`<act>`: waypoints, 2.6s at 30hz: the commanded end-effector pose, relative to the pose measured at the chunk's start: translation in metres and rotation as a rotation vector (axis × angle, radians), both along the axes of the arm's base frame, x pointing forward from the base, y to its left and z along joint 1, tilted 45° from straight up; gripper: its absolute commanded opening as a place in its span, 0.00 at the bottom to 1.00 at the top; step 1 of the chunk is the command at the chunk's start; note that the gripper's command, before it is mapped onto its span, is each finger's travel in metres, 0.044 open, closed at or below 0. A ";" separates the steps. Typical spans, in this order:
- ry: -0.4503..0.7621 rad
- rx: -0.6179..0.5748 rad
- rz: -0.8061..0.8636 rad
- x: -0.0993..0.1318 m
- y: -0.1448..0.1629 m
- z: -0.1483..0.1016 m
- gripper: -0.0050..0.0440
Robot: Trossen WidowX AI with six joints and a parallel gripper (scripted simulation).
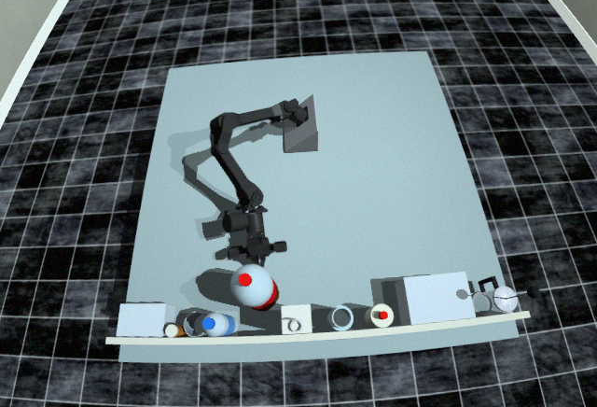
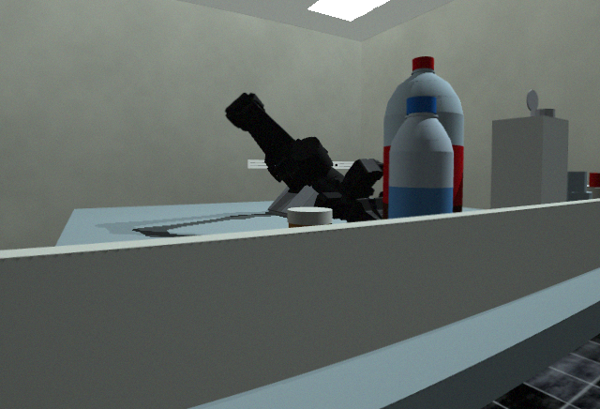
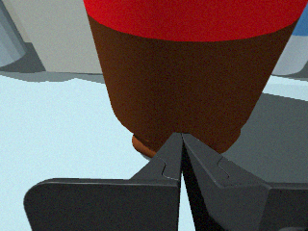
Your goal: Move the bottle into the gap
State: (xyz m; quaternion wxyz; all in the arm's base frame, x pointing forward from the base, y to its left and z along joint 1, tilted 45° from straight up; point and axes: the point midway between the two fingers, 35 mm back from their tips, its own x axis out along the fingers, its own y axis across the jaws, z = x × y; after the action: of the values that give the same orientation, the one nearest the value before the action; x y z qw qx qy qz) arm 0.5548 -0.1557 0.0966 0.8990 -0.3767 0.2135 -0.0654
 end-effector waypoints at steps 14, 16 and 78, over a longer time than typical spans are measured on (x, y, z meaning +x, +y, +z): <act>-0.020 -0.001 0.003 0.016 0.003 0.009 0.00; -0.022 -0.002 0.003 0.017 0.003 0.010 0.00; -0.021 -0.001 0.004 0.034 0.003 0.010 0.00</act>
State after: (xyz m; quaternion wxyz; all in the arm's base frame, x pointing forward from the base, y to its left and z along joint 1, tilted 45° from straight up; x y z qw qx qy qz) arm 0.5834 -0.1563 0.0968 0.8991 -0.3768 0.2132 -0.0654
